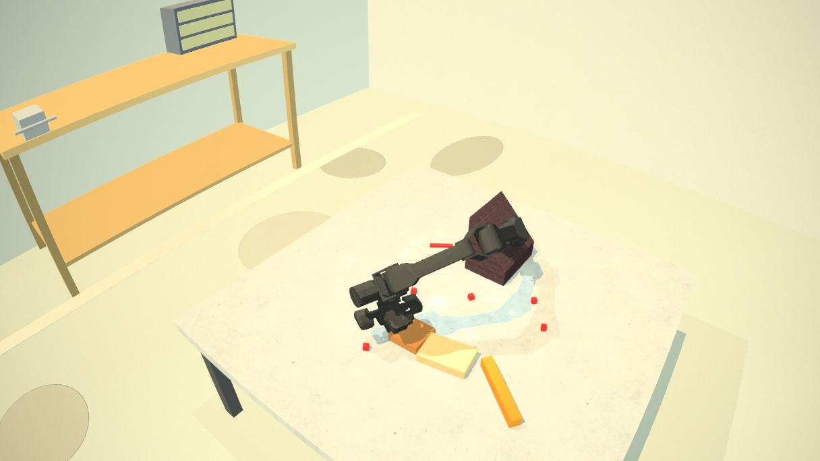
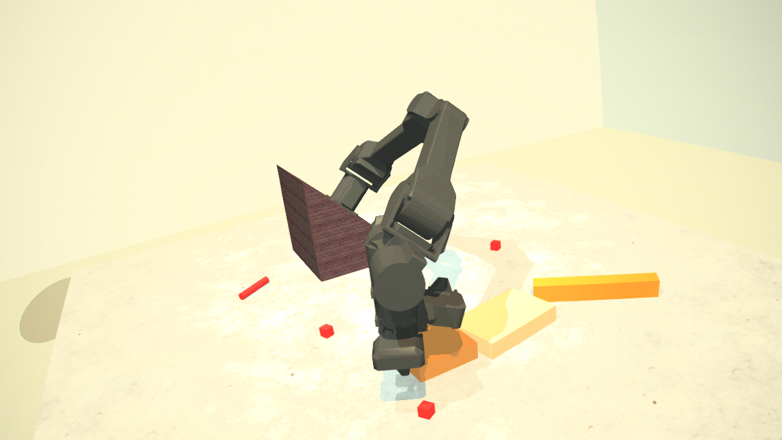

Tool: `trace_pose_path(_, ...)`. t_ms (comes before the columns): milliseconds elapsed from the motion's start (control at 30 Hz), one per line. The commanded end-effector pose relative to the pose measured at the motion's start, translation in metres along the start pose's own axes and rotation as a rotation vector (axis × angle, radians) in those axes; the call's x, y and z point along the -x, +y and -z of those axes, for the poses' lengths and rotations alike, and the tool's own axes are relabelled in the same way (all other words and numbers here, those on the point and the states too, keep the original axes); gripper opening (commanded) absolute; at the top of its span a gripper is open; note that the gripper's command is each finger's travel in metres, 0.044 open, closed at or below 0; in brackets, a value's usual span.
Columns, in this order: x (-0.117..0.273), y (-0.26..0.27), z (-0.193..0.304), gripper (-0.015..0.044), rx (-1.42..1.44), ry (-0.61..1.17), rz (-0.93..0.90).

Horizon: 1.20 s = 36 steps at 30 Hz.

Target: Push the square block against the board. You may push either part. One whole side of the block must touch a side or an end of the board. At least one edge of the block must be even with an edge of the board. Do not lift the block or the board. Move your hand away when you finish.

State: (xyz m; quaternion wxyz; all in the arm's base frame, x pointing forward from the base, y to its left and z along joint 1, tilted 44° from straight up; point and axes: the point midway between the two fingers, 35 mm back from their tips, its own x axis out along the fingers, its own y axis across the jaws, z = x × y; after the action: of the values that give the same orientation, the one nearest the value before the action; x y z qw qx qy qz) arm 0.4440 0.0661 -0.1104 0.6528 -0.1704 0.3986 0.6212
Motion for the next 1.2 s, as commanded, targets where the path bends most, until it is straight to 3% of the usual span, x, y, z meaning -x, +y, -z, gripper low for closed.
trace_pose_path(0,-0.004,0.003,-0.009,0.0000,0.006,-0.005,-0.008)
trace_pose_path(1167,-0.004,0.002,0.026,0.0000,0.006,-0.004,-0.009)
